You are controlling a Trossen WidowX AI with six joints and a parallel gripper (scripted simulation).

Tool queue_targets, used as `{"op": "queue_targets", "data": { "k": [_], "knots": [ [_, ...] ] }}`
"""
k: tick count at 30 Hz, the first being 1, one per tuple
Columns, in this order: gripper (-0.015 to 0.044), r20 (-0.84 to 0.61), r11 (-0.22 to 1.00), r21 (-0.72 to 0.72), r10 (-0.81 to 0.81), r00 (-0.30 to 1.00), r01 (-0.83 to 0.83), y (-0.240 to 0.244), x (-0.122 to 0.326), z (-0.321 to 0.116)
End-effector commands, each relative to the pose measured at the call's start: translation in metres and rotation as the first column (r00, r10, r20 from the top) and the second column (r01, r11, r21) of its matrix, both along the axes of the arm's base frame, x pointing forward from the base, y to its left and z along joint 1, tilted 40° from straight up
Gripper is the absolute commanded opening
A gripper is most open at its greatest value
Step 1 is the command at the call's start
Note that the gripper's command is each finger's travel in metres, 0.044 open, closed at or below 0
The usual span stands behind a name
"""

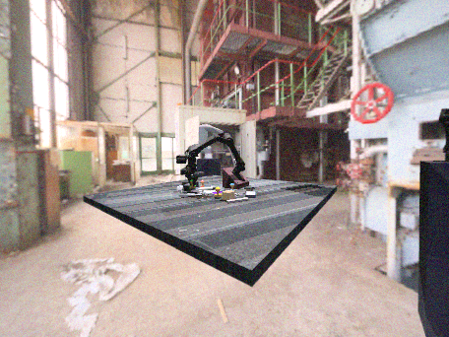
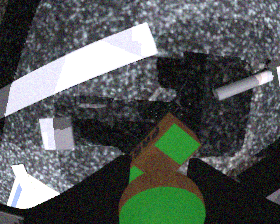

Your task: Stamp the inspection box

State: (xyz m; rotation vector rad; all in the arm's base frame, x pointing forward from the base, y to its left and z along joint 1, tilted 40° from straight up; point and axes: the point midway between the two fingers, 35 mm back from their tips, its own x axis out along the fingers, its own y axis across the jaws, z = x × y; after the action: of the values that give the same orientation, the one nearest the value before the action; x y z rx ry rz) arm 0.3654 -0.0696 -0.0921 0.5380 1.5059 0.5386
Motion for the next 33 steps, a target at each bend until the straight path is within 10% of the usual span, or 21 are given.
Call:
{"op": "queue_targets", "data": {
  "k": [1,33],
  "knots": [
    [0.0000,0.005,1.000,-0.008,0.003,1.000,-0.003,-0.003,0.002,0.002],
    [0.0000,0.003,1.000,-0.011,0.004,1.000,-0.004,-0.013,0.002,0.015]
  ]
}}
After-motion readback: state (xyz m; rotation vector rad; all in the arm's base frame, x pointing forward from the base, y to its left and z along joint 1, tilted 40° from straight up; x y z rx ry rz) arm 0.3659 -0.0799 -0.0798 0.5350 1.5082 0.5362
